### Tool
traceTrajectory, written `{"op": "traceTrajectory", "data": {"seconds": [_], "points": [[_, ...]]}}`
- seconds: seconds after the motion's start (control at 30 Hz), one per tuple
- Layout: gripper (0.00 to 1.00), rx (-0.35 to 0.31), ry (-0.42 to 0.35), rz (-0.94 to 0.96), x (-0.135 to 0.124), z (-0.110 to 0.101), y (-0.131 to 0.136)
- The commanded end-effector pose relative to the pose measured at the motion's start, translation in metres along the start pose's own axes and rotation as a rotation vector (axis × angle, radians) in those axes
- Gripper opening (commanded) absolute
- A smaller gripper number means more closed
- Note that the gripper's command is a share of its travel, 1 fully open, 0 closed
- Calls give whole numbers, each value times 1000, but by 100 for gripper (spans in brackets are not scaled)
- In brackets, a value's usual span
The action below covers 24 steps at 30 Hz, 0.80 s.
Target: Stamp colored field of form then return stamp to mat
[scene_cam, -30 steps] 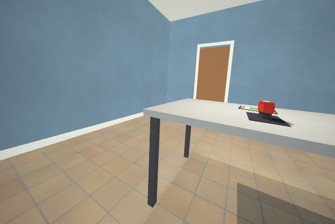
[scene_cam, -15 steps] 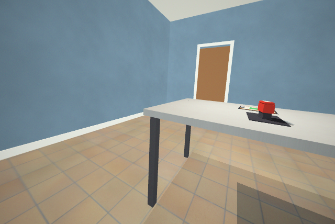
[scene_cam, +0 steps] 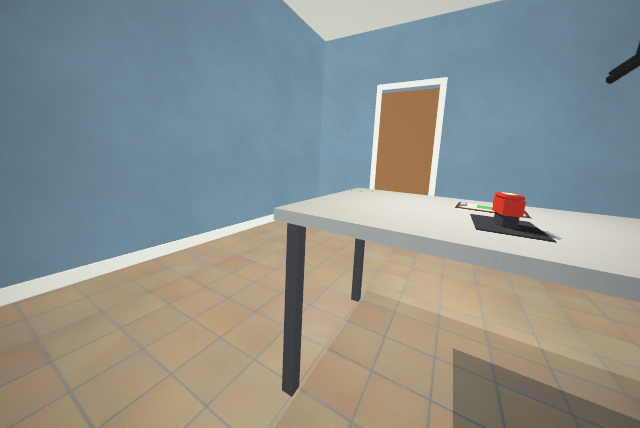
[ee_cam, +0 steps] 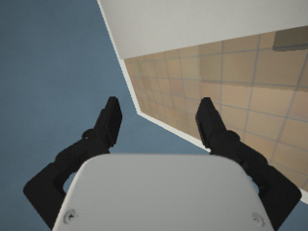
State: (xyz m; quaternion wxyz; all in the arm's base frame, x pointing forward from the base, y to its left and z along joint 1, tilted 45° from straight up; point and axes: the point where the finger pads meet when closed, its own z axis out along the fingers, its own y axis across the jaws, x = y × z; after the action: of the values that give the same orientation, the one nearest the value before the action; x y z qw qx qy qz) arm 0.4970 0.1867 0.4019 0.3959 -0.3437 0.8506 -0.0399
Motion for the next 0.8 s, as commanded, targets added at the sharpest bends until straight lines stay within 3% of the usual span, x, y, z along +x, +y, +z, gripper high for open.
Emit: {"op": "traceTrajectory", "data": {"seconds": [0.0, 0.07, 0.13, 0.17, 0.23, 0.27, 0.33, 0.37, 0.43, 0.47, 0.57, 0.63, 0.7, 0.73, 0.77], "points": [[100, -52, 1, -61, -8, 28, -6], [100, -166, 22, -195, 14, 80, -14], [100, -166, 22, -195, 14, 82, -15], [100, -232, 27, -258, 29, 101, -17], [100, -232, 27, -258, 31, 108, -19], [100, -303, 25, -315, 50, 130, -22], [100, -303, 25, -315, 51, 134, -22], [100, -377, 17, -365, 74, 155, -25], [100, -377, 17, -365, 75, 157, -26], [100, -450, 1, -407, 99, 177, -28], [100, -450, 1, -407, 99, 177, -28], [100, -586, -48, -467, 146, 204, -29], [100, -586, -48, -467, 151, 208, -30], [100, -645, -78, -487, 172, 217, -29], [100, -645, -78, -487, 175, 219, -29]]}}
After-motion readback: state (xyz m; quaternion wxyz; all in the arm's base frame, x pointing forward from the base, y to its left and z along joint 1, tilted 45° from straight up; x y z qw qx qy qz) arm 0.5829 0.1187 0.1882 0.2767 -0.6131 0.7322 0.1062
